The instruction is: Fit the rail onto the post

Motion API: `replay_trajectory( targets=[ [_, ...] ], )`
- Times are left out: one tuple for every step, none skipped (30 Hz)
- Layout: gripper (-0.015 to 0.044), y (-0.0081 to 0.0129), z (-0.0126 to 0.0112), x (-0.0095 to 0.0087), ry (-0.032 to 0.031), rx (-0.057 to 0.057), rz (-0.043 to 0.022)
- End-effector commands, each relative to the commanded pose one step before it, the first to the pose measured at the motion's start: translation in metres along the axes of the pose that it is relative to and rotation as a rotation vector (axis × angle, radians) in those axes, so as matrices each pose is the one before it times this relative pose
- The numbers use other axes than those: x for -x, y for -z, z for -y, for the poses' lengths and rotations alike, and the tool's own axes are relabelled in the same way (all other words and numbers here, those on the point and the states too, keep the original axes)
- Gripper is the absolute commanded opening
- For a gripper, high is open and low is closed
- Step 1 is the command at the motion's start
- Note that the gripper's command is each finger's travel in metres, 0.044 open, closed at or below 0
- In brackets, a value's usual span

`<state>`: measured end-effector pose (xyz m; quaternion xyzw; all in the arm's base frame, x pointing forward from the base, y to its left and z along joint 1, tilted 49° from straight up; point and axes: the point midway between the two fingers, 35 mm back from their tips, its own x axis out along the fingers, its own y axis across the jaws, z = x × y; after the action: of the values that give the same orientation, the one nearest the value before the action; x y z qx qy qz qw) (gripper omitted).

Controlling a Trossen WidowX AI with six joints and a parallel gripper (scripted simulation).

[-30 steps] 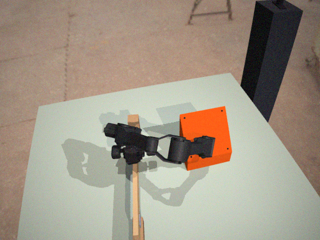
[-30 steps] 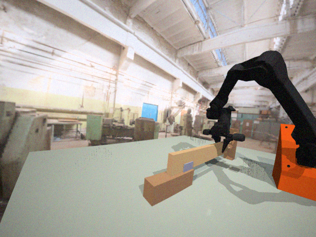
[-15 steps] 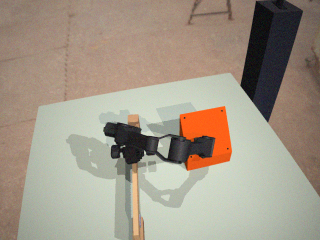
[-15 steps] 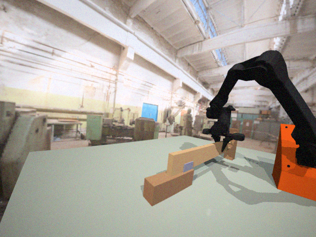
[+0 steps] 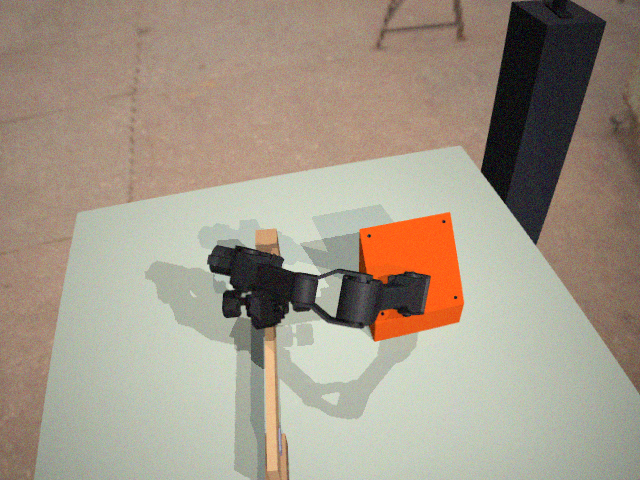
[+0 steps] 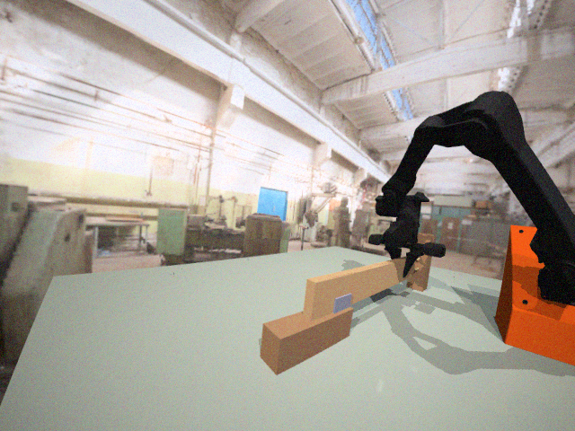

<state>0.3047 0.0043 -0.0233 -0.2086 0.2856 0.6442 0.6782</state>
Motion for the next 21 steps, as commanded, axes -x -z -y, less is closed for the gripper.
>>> replay_trajectory(
  targets=[
    [0.0000, 0.00044, -0.00175, 0.00157, -0.00052, -0.0056, 0.00061],
    [0.0000, 0.00000, -0.00010, 0.00004, 0.00000, 0.0000, 0.00000],
    [0.0000, 0.00000, 0.00000, 0.00000, 0.00000, 0.0000, 0.00000],
    [0.0000, 0.00000, -0.00016, -0.00010, -0.00001, 0.0000, 0.00000],
    [0.0000, 0.00000, -0.00007, -0.00012, 0.00000, 0.0000, 0.00001],
    [0.0000, 0.00000, -0.00006, -0.00015, 0.00000, 0.0000, 0.00001],
    [0.0000, 0.00000, -0.00006, -0.00017, 0.00000, 0.0000, 0.00001],
    [0.0000, 0.00000, -0.00005, -0.00019, 0.00000, 0.0000, 0.00001],
    [0.0000, 0.00000, -0.00004, -0.00020, 0.00000, 0.0000, 0.00001],
    [0.0000, 0.00000, -0.00004, -0.00020, 0.00000, 0.0000, 0.00001],
    [0.0000, 0.00000, -0.00003, -0.00019, 0.00000, 0.0000, 0.00001],
    [0.0000, 0.00000, -0.00002, -0.00017, 0.00000, 0.0000, 0.00001],
    [0.0000, 0.00000, -0.00001, -0.00015, 0.00000, 0.0000, 0.00001],
    [0.0000, 0.00000, -0.00001, -0.00012, 0.00000, 0.0000, 0.00001],
    [0.0000, 0.00000, 0.00000, 0.00000, 0.00000, 0.0000, 0.00000],
    [0.0000, 0.00005, 0.00001, 0.00001, 0.00000, 0.0000, 0.00000],
    [0.0000, 0.00010, 0.00001, 0.00001, 0.00000, 0.0000, -0.00001],
    [0.0000, 0.00014, 0.00002, 0.00002, 0.00000, 0.0000, -0.00001],
    [0.0000, 0.00019, 0.00002, 0.00002, 0.00000, 0.0000, -0.00001],
    [0.0000, 0.00025, 0.00003, 0.00003, 0.00000, 0.0000, -0.00001],
    [0.0000, 0.00027, 0.00004, 0.00004, 0.00001, 0.0000, -0.00002]
  ],
)
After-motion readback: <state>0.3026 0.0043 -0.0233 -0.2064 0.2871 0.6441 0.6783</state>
